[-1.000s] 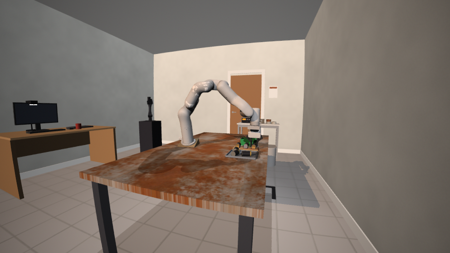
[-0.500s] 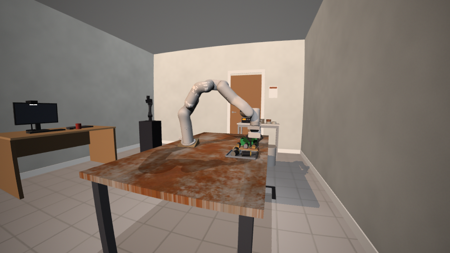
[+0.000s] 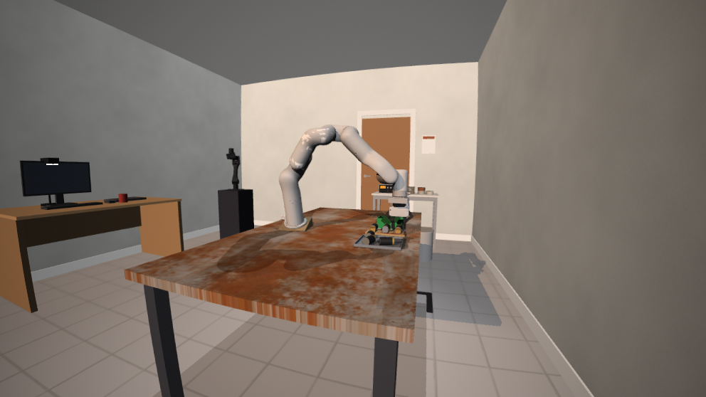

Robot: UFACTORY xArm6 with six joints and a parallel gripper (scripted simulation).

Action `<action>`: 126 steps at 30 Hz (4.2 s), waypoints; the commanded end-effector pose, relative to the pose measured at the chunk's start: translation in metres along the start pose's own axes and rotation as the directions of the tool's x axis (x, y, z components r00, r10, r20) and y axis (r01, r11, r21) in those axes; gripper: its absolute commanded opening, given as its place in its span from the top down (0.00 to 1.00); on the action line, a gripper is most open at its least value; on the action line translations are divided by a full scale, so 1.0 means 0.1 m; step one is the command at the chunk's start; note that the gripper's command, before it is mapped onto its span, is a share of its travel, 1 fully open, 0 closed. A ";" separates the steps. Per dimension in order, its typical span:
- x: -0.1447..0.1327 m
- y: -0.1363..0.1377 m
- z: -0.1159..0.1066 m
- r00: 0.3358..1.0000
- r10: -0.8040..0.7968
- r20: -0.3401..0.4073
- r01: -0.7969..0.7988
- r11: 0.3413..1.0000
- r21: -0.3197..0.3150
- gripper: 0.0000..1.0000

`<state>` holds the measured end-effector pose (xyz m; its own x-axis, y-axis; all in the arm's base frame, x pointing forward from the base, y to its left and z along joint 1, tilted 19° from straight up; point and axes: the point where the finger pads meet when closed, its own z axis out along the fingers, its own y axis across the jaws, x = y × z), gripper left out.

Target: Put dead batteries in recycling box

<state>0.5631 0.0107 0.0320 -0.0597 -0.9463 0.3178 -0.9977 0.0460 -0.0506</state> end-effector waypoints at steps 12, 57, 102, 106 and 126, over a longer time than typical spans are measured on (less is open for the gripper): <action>0.00 -0.02 -0.18 1.000 0.001 0.001 -0.001 1.000 0.005 0.49; 0.00 -0.01 -1.05 1.000 0.001 0.001 -0.001 1.000 0.005 0.49; 0.00 0.01 -1.16 1.000 0.001 0.001 -0.001 1.000 0.005 0.49; 0.00 0.01 -1.16 1.000 0.002 0.001 -0.002 1.000 0.005 0.49; 0.00 0.00 -0.62 1.000 0.006 0.001 -0.006 1.000 0.005 0.49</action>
<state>0.5588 0.0441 0.1308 -0.0653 -0.9465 0.3160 -0.9971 0.0496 -0.0575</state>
